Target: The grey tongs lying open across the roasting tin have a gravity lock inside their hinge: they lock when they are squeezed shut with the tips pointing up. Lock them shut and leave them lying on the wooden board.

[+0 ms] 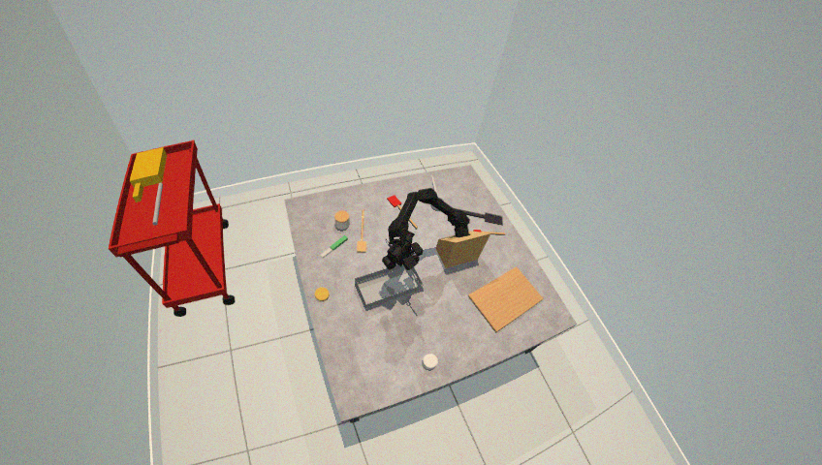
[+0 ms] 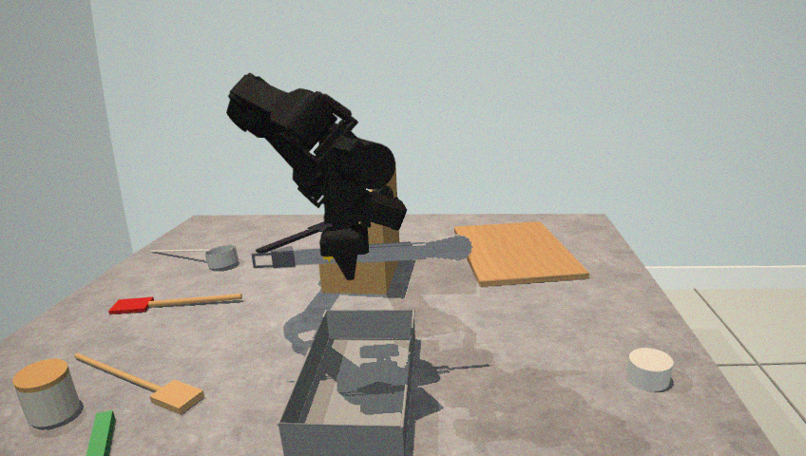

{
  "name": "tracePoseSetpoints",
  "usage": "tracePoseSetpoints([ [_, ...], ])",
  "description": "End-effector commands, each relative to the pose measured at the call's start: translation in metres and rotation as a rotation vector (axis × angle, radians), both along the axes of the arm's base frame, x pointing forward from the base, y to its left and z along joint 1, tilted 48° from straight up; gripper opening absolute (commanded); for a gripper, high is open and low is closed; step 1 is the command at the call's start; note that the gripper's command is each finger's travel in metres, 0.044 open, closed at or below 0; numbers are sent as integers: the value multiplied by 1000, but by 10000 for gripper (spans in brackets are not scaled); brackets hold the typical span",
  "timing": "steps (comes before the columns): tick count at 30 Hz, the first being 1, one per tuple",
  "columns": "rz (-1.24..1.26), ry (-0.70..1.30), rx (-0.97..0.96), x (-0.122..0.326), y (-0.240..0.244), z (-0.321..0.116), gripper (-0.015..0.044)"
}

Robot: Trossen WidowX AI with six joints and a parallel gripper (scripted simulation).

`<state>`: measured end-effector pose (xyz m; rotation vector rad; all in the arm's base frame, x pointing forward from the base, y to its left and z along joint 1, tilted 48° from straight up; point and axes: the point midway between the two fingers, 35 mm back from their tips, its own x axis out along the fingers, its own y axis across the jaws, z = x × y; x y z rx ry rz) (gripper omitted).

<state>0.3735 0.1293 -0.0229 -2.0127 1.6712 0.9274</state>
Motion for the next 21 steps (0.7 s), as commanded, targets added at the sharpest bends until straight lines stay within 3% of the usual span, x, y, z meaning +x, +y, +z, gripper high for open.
tracePoseSetpoints([
  [1, 33, 23, 14, -10, 23, -15, -150],
  [21, 290, 288, 14, -117, 129, -119, -150],
])
